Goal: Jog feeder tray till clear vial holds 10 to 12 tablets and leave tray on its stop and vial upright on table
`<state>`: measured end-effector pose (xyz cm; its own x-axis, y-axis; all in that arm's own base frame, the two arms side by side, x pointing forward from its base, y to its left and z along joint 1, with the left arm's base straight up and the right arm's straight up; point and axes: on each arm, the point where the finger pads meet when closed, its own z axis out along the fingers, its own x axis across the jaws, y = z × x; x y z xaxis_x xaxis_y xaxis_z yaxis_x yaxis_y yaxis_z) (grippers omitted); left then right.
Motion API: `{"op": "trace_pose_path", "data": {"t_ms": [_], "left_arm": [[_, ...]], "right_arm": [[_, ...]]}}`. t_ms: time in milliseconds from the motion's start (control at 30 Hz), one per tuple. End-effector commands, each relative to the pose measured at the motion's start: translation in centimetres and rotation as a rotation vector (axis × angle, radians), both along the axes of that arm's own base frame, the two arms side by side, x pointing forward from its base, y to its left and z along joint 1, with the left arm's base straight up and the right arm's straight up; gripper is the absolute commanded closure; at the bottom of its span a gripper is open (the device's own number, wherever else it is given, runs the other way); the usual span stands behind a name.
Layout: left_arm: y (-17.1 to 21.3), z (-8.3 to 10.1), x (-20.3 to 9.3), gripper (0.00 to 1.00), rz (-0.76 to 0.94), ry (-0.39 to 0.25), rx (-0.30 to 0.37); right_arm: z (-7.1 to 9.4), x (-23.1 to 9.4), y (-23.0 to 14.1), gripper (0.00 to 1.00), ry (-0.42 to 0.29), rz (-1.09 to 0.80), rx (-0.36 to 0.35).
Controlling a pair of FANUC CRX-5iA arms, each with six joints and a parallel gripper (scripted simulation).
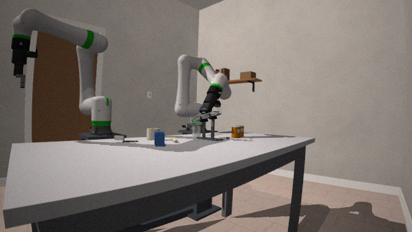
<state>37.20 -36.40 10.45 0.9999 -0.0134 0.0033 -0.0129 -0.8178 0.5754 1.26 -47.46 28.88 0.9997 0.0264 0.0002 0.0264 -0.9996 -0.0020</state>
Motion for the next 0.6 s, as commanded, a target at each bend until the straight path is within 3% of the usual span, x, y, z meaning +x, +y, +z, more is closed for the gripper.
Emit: {"op": "trace_pose_path", "data": {"t_ms": [0,133,233,333,567], "left_arm": [[0.0,5.5,0.0,1.00,-0.002,0.002,0.001],[0.0,10.3,0.0,1.00,-0.002,0.002,0.001],[0.0,12.5,0.0,1.00,-0.002,0.002,0.001],[0.0,13.5,0.0,1.00,-0.002,0.002,0.001],[-0.1,13.6,0.1,1.00,-0.007,0.001,0.003]], "right_arm": [[0.1,0.0,0.0,0.00,0.000,0.000,-0.002],[0.1,0.0,0.0,0.00,0.000,0.000,-0.002],[0.1,0.0,0.0,0.00,0.000,0.000,-0.002],[0.1,0.0,0.0,0.00,0.000,0.000,-0.002],[0.1,0.0,0.0,0.00,0.000,0.000,-0.002]]}}
